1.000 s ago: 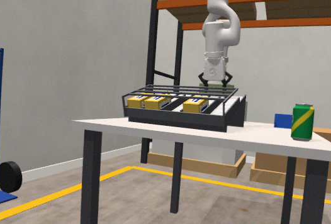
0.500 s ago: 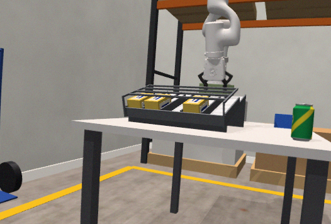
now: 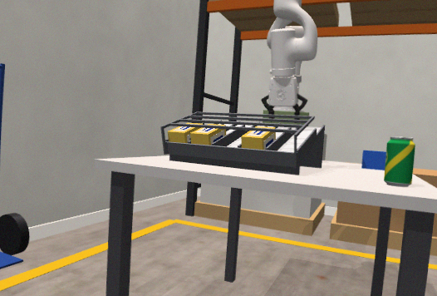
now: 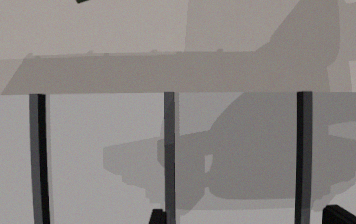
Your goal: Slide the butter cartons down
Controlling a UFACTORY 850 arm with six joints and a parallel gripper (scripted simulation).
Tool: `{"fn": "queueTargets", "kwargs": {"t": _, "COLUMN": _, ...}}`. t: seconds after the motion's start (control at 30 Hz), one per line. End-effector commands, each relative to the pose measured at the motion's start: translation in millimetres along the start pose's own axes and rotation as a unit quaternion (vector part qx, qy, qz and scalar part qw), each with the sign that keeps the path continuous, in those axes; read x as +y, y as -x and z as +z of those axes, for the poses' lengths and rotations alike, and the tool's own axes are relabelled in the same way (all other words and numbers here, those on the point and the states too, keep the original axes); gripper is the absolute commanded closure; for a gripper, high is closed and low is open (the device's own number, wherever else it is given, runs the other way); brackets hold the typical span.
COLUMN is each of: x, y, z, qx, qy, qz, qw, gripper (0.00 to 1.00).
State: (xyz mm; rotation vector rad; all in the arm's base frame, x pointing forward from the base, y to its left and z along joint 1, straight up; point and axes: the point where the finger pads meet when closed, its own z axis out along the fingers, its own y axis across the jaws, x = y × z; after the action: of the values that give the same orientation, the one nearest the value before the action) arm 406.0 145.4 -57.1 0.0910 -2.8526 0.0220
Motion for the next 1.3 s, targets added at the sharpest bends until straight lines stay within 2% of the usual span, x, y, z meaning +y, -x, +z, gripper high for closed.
{"fn": "queueTargets", "kwargs": {"t": 0.0, "x": 0.2, "y": 0.6, "z": -0.7, "qx": -0.001, "qy": 0.000, "qz": 0.000, "qw": 1.000, "gripper": 0.00}}
{"fn": "queueTargets", "kwargs": {"t": 1.03, "x": 0.2, "y": 0.6, "z": -0.7, "qx": -0.001, "qy": 0.000, "qz": 0.000, "qw": 1.000, "gripper": 0.00}}
{"fn": "queueTargets", "kwargs": {"t": 1.07, "x": 0.3, "y": 0.7, "z": -28.8, "qx": -0.001, "qy": 0.000, "qz": 0.000, "qw": 1.000, "gripper": 0.00}}
{"fn": "queueTargets", "kwargs": {"t": 1.27, "x": 0.3, "y": 0.7, "z": -28.8, "qx": -0.001, "qy": 0.000, "qz": 0.000, "qw": 1.000, "gripper": 0.00}}
